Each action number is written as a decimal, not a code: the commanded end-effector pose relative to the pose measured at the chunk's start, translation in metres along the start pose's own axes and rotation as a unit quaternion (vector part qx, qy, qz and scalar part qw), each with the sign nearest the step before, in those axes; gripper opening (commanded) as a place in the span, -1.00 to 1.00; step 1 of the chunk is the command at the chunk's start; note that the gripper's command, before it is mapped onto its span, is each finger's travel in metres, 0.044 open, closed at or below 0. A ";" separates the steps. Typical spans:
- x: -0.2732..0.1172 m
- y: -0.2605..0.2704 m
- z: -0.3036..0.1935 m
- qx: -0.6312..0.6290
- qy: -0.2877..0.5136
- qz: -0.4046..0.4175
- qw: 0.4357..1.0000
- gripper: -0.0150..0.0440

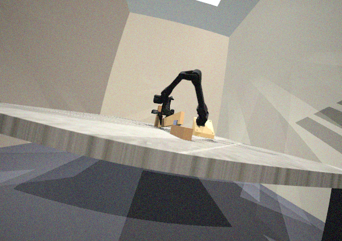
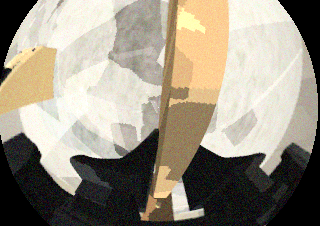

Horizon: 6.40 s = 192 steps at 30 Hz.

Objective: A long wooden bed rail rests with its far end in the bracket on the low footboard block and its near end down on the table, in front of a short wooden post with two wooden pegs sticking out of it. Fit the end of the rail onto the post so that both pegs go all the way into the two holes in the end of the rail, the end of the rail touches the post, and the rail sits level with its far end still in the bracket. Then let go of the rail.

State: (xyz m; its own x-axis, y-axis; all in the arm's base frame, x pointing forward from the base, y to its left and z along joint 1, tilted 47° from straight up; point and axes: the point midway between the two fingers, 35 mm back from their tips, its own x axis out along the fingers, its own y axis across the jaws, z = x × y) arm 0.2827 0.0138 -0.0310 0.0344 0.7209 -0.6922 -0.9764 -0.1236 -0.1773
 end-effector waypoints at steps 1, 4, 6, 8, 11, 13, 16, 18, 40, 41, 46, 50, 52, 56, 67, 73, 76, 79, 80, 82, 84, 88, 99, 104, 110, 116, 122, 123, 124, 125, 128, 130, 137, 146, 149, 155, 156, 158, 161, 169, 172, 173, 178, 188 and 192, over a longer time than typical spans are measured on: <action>0.000 0.000 0.000 0.001 -0.001 -0.001 1.000 -0.49; 0.000 0.000 0.000 0.001 -0.001 -0.001 1.000 -0.49; 0.000 0.000 0.000 0.001 -0.001 -0.001 1.000 -0.49; 0.000 0.000 0.000 0.001 -0.001 -0.001 1.000 -0.49; -0.002 0.000 0.000 0.001 -0.001 -0.001 1.000 -0.49; -0.003 0.000 0.000 0.001 -0.001 -0.001 1.000 -0.49; -0.004 0.000 0.000 0.001 -0.001 -0.001 1.000 -0.49; -0.005 0.000 0.000 0.001 -0.001 -0.001 1.000 -0.49; -0.016 -0.002 0.000 0.001 -0.001 -0.001 1.000 -0.49; -0.017 -0.002 0.000 0.001 -0.001 -0.001 1.000 -0.49; -0.019 -0.003 0.000 0.001 -0.001 -0.001 1.000 -0.49; -0.021 -0.003 0.000 0.001 -0.001 -0.001 1.000 -0.49; -0.022 -0.003 0.000 0.001 -0.001 -0.001 1.000 -0.49; -0.024 -0.003 0.000 0.001 -0.001 -0.001 1.000 -0.49; -0.030 -0.003 0.000 0.001 -0.001 0.000 1.000 -0.49; -0.033 -0.002 0.000 0.001 -0.001 0.000 1.000 -0.49; -0.034 -0.002 0.000 0.001 -0.001 0.000 1.000 -0.49; -0.036 -0.002 0.000 0.001 0.000 0.000 1.000 -0.49; -0.036 -0.002 -0.001 0.001 0.000 0.000 1.000 -0.49; -0.037 -0.002 -0.001 0.001 0.000 0.000 1.000 -0.49; -0.038 -0.002 -0.001 0.001 0.000 0.000 1.000 -0.49; -0.040 -0.002 -0.001 0.001 0.000 0.000 1.000 -0.49; -0.041 -0.002 -0.001 0.001 0.000 0.000 1.000 -0.49; -0.039 -0.002 -0.001 0.001 0.000 0.000 1.000 -0.49; -0.039 -0.002 -0.001 0.001 0.000 0.000 1.000 -0.49; -0.041 -0.001 -0.001 0.001 0.000 0.000 1.000 -0.49; -0.040 -0.001 -0.001 0.001 0.000 0.000 1.000 -0.49; -0.040 -0.001 -0.001 0.001 0.000 0.000 1.000 -0.49; -0.040 -0.001 -0.001 0.001 0.000 0.000 1.000 -0.49; -0.040 -0.001 -0.001 0.001 0.000 0.000 1.000 -0.49; -0.039 -0.001 -0.001 0.001 0.000 0.000 1.000 -0.49; -0.039 -0.001 -0.001 0.001 0.000 0.000 1.000 -0.49; -0.039 -0.001 -0.002 0.001 0.000 0.000 1.000 -0.49; -0.040 -0.001 -0.005 0.001 0.000 0.000 1.000 -0.49; -0.040 -0.001 -0.005 0.001 0.000 0.000 1.000 -0.49; -0.041 -0.001 -0.007 0.001 0.000 0.000 1.000 -0.49; -0.041 -0.001 -0.007 0.001 0.000 0.000 1.000 -0.49; -0.042 -0.001 -0.008 0.001 0.000 0.000 1.000 -0.49; -0.042 -0.001 -0.009 0.001 0.000 0.000 1.000 -0.49; -0.042 -0.002 -0.011 0.001 0.000 0.000 1.000 -0.49; -0.041 -0.002 -0.012 0.001 0.000 0.000 1.000 -0.49; -0.041 -0.002 -0.012 0.001 0.000 0.000 1.000 -0.49; -0.041 -0.002 -0.014 0.001 0.000 0.000 1.000 -0.49; -0.041 -0.002 -0.016 0.001 0.000 0.000 1.000 -0.49; -0.042 -0.002 -0.018 0.001 0.000 0.000 1.000 -0.49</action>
State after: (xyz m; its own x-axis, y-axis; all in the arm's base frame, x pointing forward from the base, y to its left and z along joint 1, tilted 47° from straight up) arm 0.2856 -0.0248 -0.0145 0.0290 0.7228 -0.6905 -0.9768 -0.1261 -0.1729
